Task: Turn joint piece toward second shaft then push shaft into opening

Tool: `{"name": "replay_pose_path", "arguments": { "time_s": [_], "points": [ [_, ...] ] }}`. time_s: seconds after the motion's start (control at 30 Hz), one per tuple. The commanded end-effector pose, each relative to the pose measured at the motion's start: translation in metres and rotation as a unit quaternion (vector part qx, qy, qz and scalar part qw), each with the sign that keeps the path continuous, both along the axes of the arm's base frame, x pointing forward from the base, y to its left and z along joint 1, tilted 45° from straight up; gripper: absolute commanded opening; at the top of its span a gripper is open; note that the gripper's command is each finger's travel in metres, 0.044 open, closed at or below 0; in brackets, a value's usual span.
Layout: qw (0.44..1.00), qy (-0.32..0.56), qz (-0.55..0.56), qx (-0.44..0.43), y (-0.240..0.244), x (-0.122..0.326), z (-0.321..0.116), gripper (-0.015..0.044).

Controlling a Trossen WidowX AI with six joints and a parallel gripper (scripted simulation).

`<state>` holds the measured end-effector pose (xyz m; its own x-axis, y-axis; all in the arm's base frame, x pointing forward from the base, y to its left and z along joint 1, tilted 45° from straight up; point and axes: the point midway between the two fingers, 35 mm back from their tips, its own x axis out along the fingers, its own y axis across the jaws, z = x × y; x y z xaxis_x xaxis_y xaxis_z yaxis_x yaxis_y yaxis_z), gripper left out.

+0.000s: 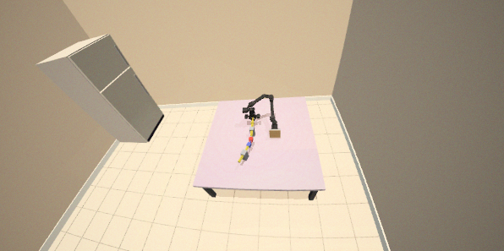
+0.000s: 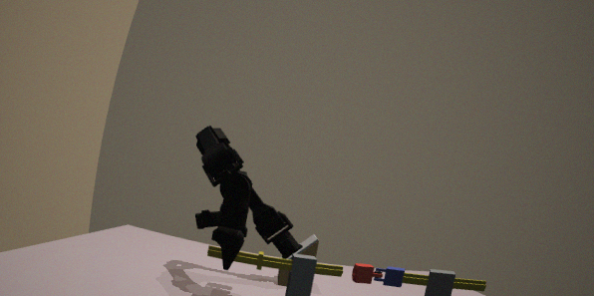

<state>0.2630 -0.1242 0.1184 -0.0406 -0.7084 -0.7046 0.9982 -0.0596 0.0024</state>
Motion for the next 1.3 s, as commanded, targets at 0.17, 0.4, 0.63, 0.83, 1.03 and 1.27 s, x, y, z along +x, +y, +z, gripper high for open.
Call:
{"name": "replay_pose_path", "arguments": {
  "time_s": [0.17, 0.4, 0.63, 0.83, 1.03, 1.27],
  "points": [
    [1.000, 0.001, 0.000, 0.002, 0.012, 0.001, -0.013, 0.0000],
    [1.000, 0.001, 0.000, 0.003, 0.019, 0.001, -0.020, 0.0000],
    [1.000, 0.001, 0.000, 0.003, 0.027, 0.001, -0.028, 0.0000],
    [1.000, 0.001, 0.000, 0.003, 0.034, 0.002, -0.035, 0.0000],
    [1.000, 0.001, 0.000, 0.003, 0.040, 0.002, -0.041, 0.0000],
    [1.000, 0.001, 0.000, 0.003, 0.048, 0.003, -0.049, 0.0000]
  ]
}}
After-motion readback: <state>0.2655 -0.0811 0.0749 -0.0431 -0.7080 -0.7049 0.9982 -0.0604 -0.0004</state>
